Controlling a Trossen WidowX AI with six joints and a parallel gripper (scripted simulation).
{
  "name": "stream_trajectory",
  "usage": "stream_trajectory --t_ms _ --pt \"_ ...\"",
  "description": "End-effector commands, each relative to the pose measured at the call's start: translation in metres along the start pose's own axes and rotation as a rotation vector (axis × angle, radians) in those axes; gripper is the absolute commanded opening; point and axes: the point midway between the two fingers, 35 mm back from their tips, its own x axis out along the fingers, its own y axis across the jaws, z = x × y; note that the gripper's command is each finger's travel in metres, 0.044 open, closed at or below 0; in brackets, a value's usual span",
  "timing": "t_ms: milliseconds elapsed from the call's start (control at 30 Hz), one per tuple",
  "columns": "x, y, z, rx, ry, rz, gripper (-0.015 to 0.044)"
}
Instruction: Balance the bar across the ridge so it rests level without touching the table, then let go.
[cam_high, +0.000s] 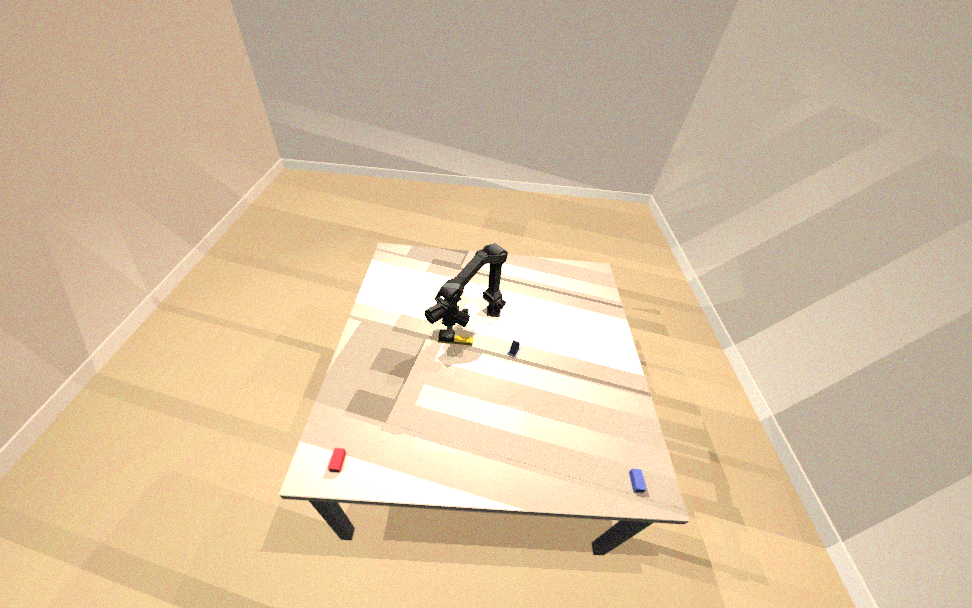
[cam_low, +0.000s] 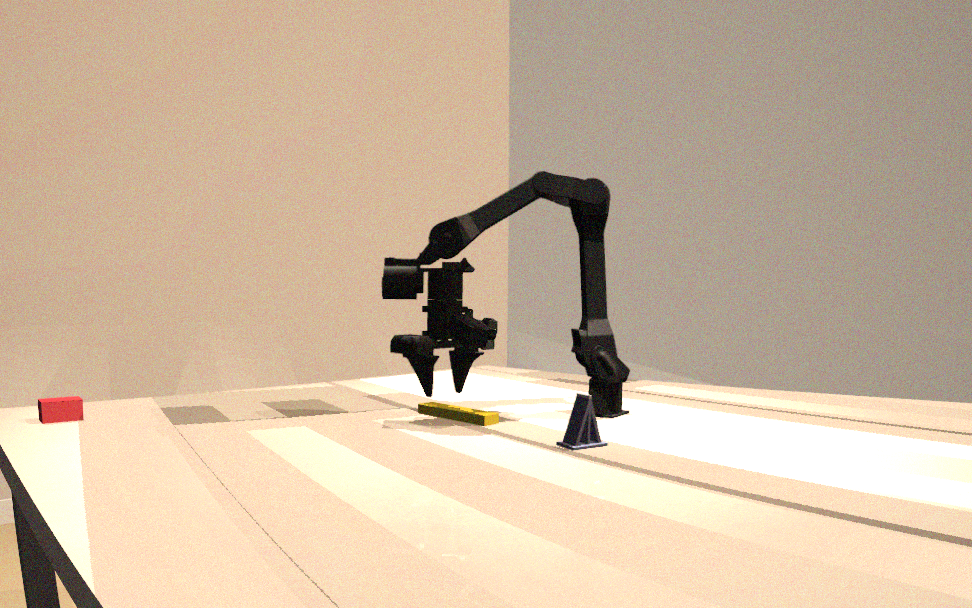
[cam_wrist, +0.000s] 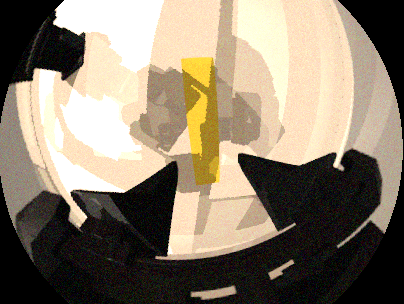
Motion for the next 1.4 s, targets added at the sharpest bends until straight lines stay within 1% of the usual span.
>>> stream_trajectory --t_ms 0,567,1167,1367 --pt "0.004 0.000 0.001 -0.006 -0.006 -0.001 0.0315" --pt "0.029 0.000 0.001 -0.006 -0.006 0.000 0.0315" --pt "0.029 0.000 0.001 -0.006 -0.006 0.000 0.0315" --pt "0.029 0.000 0.001 -0.001 -0.001 0.001 0.0157"
